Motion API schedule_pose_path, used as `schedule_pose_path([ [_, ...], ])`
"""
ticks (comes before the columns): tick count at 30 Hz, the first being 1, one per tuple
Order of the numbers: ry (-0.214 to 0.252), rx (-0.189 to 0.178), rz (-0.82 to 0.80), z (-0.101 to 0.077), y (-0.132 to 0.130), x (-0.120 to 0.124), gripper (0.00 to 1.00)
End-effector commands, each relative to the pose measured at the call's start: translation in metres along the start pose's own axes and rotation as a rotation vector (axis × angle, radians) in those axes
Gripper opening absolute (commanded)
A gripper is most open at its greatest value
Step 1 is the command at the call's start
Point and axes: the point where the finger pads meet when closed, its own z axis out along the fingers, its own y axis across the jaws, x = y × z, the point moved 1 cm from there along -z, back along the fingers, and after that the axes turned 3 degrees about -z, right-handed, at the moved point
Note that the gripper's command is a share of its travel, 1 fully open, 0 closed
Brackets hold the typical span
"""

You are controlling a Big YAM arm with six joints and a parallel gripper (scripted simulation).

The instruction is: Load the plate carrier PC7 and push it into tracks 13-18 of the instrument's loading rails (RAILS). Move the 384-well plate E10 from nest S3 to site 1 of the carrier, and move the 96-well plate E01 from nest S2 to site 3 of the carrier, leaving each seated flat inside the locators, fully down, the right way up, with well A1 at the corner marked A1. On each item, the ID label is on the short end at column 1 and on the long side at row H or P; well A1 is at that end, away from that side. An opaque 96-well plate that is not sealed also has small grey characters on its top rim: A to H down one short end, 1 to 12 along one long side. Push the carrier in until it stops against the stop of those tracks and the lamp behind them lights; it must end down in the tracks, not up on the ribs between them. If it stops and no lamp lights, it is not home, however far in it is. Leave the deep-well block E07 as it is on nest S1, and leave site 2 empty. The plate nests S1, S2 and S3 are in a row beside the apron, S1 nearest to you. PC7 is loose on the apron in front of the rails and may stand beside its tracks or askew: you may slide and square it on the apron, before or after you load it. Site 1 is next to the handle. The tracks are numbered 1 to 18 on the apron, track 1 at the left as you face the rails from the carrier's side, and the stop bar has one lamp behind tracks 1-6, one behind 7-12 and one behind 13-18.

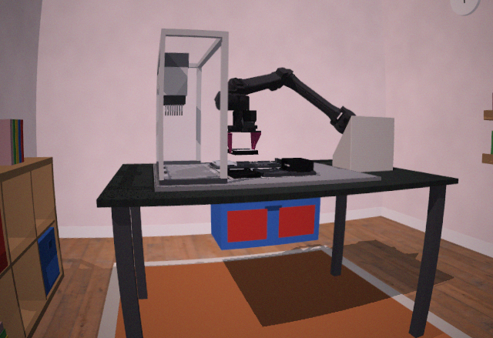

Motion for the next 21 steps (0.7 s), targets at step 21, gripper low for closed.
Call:
schedule_pose_path([
  [21, -0.012, 0.037, 0.036, -0.019, 0.036, 0.065, 0.00],
])
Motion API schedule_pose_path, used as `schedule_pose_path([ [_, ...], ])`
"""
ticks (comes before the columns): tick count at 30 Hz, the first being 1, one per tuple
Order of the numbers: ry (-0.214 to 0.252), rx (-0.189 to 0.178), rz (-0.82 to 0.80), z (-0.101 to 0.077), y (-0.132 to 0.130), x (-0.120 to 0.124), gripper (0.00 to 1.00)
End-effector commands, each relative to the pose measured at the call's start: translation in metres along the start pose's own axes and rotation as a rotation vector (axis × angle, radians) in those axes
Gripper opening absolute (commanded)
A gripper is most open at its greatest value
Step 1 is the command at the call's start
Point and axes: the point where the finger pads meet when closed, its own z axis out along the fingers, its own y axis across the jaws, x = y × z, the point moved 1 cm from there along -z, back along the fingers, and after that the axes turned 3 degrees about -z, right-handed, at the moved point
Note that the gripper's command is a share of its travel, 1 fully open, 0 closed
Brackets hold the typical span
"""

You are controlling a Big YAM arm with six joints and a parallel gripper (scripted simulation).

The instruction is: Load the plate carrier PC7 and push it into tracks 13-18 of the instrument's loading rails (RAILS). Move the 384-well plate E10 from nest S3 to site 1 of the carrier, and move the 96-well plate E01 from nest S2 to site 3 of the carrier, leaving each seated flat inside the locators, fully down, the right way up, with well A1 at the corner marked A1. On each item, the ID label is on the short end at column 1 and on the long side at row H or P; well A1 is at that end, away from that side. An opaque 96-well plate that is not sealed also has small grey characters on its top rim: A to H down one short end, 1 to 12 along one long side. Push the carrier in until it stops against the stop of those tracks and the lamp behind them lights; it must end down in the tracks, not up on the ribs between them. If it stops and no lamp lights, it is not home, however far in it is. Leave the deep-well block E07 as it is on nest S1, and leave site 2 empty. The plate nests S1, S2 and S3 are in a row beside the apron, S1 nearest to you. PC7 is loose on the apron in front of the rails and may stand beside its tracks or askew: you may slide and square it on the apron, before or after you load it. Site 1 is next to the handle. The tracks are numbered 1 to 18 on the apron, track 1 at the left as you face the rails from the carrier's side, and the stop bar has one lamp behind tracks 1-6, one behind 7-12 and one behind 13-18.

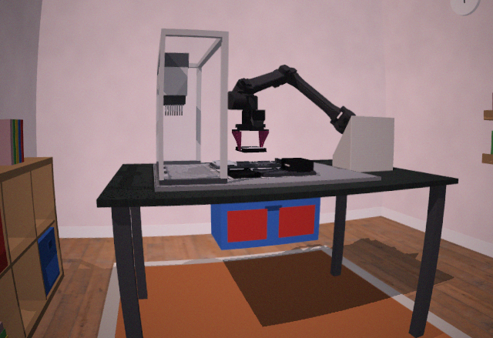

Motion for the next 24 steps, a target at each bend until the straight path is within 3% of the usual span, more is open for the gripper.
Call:
schedule_pose_path([
  [1, -0.018, 0.038, 0.041, -0.014, -0.008, 0.030, 0.00],
  [7, -0.018, 0.038, 0.041, -0.013, 0.003, 0.041, 0.00],
  [8, -0.017, 0.051, 0.029, -0.021, 0.006, 0.037, 0.00],
  [10, -0.018, 0.037, 0.041, -0.013, 0.011, 0.050, 0.00],
  [24, -0.016, 0.036, 0.040, -0.010, 0.044, 0.085, 0.00],
])
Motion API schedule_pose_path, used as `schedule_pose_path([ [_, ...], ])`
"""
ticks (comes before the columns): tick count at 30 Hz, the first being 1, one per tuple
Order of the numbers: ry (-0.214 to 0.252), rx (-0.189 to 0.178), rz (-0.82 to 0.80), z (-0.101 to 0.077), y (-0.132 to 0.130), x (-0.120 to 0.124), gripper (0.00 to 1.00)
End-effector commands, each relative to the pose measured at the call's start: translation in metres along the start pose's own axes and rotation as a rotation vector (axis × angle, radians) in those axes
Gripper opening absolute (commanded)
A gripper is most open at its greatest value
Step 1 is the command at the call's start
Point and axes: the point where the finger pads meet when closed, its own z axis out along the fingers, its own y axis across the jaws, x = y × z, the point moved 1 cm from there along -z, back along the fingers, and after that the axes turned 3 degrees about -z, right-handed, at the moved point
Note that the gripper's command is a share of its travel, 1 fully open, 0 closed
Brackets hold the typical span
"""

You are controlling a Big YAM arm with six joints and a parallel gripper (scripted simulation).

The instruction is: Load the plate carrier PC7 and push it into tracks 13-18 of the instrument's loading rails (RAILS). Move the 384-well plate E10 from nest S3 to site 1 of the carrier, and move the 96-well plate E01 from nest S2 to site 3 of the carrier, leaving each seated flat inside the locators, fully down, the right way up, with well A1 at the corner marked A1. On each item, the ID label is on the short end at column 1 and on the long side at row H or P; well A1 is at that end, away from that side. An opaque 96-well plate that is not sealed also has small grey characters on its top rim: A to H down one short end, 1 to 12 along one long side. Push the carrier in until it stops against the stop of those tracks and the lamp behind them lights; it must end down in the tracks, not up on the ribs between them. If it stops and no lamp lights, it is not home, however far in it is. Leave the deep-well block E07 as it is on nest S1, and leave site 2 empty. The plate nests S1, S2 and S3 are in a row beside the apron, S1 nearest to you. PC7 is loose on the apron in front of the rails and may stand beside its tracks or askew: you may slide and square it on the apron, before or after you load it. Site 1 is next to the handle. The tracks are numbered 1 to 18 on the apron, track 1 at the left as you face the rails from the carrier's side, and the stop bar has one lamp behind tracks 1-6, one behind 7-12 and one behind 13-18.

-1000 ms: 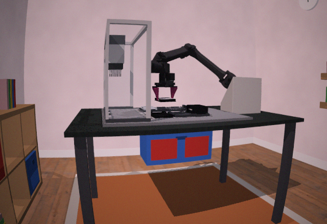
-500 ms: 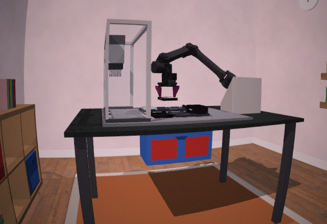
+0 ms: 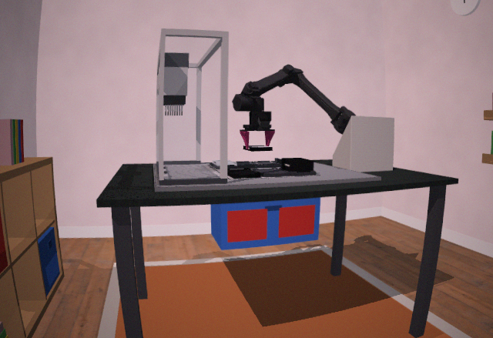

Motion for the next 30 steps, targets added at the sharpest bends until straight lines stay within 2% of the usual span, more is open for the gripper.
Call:
schedule_pose_path([
  [1, -0.015, 0.052, 0.029, -0.018, -0.012, 0.017, 0.00],
  [3, -0.013, 0.040, 0.032, -0.012, -0.004, 0.025, 0.00],
  [15, -0.011, 0.039, 0.031, -0.010, 0.028, 0.061, 0.00],
  [17, -0.011, 0.039, 0.031, -0.010, 0.028, 0.061, 0.00],
  [18, -0.014, 0.053, 0.043, -0.015, 0.023, 0.066, 0.00],
  [19, -0.011, 0.039, 0.030, -0.010, 0.034, 0.067, 0.00],
  [30, -0.009, 0.038, 0.029, -0.008, 0.063, 0.099, 0.00],
])
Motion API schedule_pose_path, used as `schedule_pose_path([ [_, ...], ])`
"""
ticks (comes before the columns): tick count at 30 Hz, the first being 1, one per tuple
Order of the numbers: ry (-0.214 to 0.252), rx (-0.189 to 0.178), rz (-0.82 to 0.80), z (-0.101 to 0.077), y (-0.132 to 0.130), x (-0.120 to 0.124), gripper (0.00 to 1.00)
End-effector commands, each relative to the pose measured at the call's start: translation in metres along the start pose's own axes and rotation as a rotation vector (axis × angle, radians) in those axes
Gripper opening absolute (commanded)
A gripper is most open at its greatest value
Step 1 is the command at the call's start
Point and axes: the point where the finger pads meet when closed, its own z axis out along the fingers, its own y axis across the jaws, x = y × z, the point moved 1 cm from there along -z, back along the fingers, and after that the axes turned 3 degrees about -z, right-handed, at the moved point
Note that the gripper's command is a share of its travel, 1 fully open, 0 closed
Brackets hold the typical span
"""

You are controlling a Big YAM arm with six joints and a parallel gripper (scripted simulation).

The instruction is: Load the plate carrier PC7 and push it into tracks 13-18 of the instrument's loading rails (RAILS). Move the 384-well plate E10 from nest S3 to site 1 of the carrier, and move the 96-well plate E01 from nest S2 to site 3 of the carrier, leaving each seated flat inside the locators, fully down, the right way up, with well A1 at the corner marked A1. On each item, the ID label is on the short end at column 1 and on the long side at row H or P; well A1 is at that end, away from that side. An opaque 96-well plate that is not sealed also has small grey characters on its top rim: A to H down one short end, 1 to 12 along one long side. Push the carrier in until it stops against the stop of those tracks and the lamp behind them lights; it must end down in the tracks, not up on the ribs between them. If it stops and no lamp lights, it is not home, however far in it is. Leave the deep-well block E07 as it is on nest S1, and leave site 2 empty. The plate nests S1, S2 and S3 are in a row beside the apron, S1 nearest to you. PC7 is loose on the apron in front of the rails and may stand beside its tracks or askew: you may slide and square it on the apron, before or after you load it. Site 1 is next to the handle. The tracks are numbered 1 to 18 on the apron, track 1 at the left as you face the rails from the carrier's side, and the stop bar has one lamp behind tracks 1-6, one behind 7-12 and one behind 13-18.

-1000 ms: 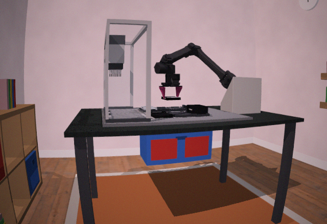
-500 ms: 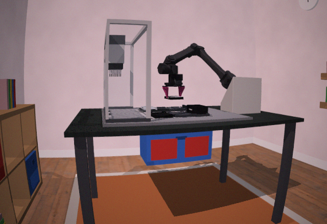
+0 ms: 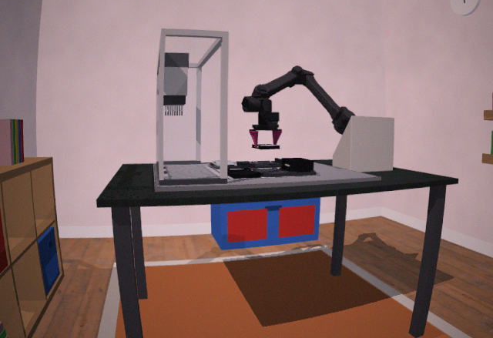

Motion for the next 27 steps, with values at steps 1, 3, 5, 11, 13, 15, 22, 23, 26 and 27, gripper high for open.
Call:
schedule_pose_path([
  [1, -0.007, 0.035, 0.030, -0.009, -0.002, 0.024, 0.00],
  [3, -0.007, 0.035, 0.030, -0.009, 0.000, 0.027, 0.00],
  [5, -0.010, 0.053, 0.050, -0.015, -0.008, 0.036, 0.00],
  [11, -0.006, 0.034, 0.029, -0.008, 0.019, 0.048, 0.00],
  [13, -0.005, 0.034, 0.029, -0.008, 0.024, 0.054, 0.00],
  [15, -0.005, 0.034, 0.029, -0.007, 0.030, 0.060, 0.00],
  [22, -0.007, 0.069, 0.050, -0.020, 0.024, 0.079, 0.00],
  [23, -0.006, 0.073, 0.036, -0.022, 0.022, 0.073, 0.00],
  [26, -0.006, 0.043, 0.022, -0.013, 0.032, 0.068, 0.00],
  [27, -0.004, 0.051, 0.004, -0.014, 0.029, 0.061, 0.00],
])
